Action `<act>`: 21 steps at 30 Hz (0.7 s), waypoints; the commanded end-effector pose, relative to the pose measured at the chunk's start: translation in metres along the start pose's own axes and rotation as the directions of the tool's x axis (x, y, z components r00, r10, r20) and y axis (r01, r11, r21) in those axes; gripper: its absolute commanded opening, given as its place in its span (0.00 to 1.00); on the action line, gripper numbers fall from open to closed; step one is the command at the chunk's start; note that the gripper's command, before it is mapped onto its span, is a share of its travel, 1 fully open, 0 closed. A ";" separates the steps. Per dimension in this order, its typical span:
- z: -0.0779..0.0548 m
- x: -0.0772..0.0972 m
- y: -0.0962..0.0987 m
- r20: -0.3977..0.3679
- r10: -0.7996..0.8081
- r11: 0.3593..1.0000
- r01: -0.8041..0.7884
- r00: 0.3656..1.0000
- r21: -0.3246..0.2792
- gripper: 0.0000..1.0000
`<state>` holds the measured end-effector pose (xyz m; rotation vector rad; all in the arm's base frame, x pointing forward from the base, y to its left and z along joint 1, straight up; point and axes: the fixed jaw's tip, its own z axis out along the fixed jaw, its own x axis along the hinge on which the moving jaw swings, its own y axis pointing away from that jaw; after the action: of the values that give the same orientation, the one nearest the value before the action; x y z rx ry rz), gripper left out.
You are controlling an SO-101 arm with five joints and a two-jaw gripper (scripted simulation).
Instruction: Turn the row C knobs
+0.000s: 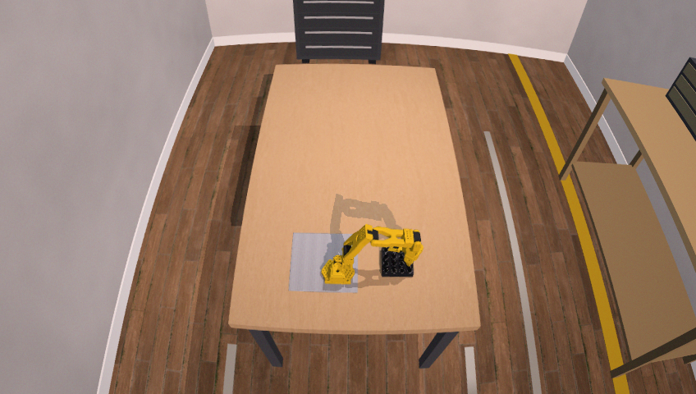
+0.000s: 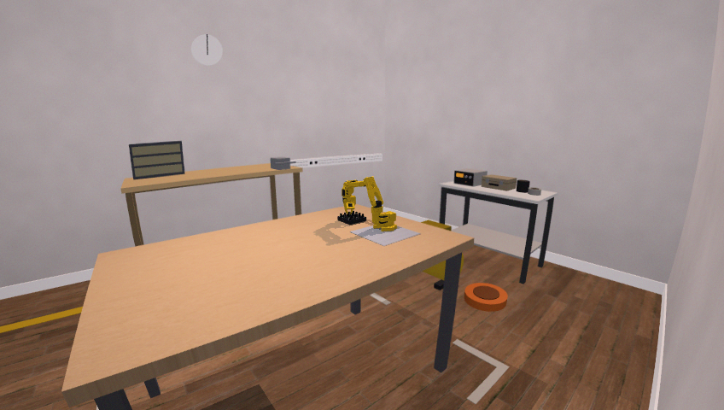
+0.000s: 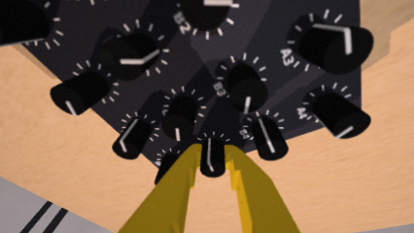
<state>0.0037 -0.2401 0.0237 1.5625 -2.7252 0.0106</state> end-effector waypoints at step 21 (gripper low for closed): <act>0.001 -0.001 0.002 0.008 -0.008 1.000 0.008 1.000 -0.009 0.03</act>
<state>0.0037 -0.2401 0.0237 1.5637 -2.7245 0.0106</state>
